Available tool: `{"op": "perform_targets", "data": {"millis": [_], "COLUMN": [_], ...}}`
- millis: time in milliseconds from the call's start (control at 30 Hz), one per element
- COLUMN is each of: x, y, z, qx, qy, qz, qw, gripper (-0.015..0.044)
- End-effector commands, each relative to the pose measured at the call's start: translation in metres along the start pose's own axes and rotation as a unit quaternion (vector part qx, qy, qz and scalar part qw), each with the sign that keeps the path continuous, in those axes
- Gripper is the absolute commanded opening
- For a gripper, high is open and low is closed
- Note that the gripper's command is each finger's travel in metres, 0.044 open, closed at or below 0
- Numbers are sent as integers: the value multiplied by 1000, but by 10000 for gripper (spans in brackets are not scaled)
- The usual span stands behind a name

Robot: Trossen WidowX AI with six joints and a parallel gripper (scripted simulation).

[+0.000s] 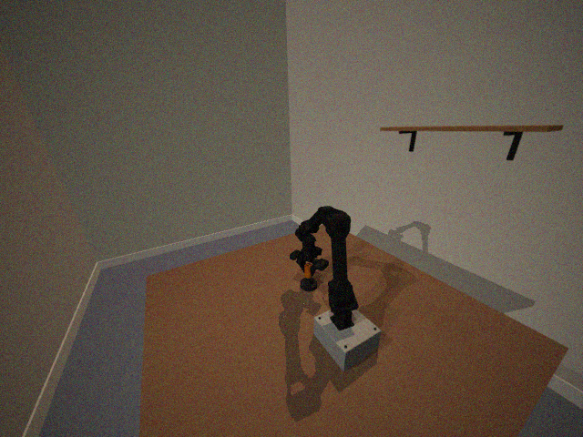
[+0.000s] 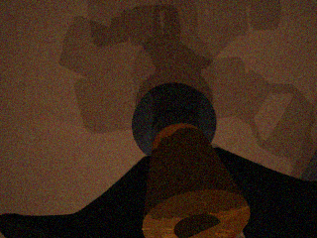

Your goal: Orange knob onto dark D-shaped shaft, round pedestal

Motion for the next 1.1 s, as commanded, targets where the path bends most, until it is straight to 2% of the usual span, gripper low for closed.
{"op": "perform_targets", "data": {"millis": [0,133,1067], "x": [1,1,0], "y": [1,1,-1], "z": [3,2,0], "qx": [2,3,2], "qy": [-2,-2,-2], "qz": [-37,-99,-99], "qw": [999,995,995], "gripper": [0,0,0]}}
Point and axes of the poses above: the point midway between the two fingers, 35 mm back from their tips, its own z axis back along the fingers, its own y axis across the jaws, x = y × z, the point moved 2 cm from there along z, back along the fingers, and after that the axes turned 8 degrees about -z, right-handed, at the moved point
